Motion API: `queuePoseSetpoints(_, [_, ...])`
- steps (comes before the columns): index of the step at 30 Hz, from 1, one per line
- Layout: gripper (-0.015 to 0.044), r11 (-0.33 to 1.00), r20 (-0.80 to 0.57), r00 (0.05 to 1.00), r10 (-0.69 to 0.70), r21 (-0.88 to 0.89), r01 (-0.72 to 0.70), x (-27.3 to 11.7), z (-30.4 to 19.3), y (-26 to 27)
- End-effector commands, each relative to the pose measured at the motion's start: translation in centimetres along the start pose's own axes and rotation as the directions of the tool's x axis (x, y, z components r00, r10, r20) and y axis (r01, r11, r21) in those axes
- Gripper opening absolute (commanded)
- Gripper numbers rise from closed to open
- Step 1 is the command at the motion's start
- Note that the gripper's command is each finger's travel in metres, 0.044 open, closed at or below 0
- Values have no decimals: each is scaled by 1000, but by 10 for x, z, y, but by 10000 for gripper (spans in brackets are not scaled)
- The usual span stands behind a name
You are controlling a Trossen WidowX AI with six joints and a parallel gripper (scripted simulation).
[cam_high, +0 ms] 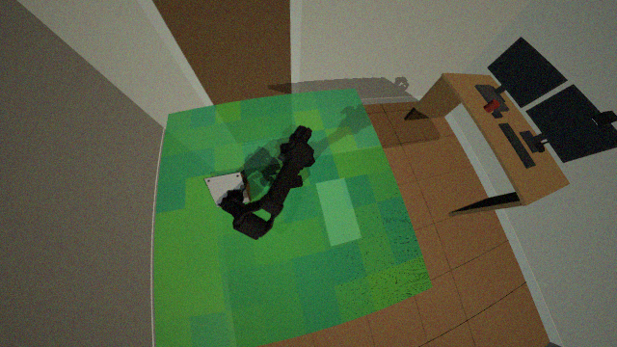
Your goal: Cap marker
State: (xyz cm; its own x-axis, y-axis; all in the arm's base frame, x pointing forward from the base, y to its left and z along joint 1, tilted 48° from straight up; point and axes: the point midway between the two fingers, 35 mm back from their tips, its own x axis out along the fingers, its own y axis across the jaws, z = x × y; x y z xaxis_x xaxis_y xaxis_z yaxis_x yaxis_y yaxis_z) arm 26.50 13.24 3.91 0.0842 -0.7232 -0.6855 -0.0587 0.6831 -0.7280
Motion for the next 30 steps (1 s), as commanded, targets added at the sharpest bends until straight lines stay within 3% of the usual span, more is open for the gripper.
queuePoseSetpoints(1, [0,1000,2,1000,-3,-4,3,6,0,-1])
queuePoseSetpoints(20, [0,1000,2,1000,-4,-4,4,33,1,-1])
queuePoseSetpoints(27, [0,1000,7,1000,2,-2,-2,25,1,1])
queuePoseSetpoints(30, [0,1000,27,1000,14,-27,-13,-9,3,2])
